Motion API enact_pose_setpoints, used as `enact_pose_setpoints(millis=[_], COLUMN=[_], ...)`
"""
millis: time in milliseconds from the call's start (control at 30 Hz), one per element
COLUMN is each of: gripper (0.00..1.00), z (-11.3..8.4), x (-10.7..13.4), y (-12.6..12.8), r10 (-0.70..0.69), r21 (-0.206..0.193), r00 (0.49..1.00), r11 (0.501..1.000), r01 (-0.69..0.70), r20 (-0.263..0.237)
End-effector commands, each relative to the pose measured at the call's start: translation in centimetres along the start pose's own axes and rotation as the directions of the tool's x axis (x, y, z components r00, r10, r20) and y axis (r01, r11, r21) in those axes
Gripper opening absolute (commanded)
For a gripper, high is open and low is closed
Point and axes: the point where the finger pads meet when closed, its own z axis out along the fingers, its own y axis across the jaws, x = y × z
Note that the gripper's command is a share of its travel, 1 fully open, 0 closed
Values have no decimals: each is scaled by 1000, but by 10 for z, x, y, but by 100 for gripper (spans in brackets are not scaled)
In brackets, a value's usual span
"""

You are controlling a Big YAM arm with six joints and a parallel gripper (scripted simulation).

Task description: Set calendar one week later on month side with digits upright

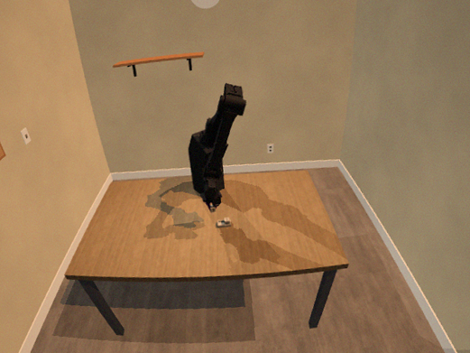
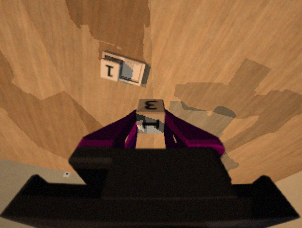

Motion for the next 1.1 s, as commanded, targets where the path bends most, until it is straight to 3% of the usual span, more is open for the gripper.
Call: enact_pose_setpoints(millis=[0,167,200,433,667,733,800,1033,1067], gripper=[26,26,26,26,26,26,26,26,26], z=[1,2,2,2,3,3,3,3,4], x=[-7,-6,-5,-2,1,1,2,5,6], y=[-11,-14,-16,-22,-28,-28,-31,-37,-38], r10=[180,274,356,536,716,716,787,894,915], r21=[12,10,8,3,-4,-4,-8,-13,-14], r00=[983,961,934,843,697,697,616,448,402], r11=[984,962,934,844,697,697,617,448,403], r01=[-180,-274,-357,-537,-717,-717,-787,-894,-915], r20=[27,28,29,30,30,30,29,28,27])
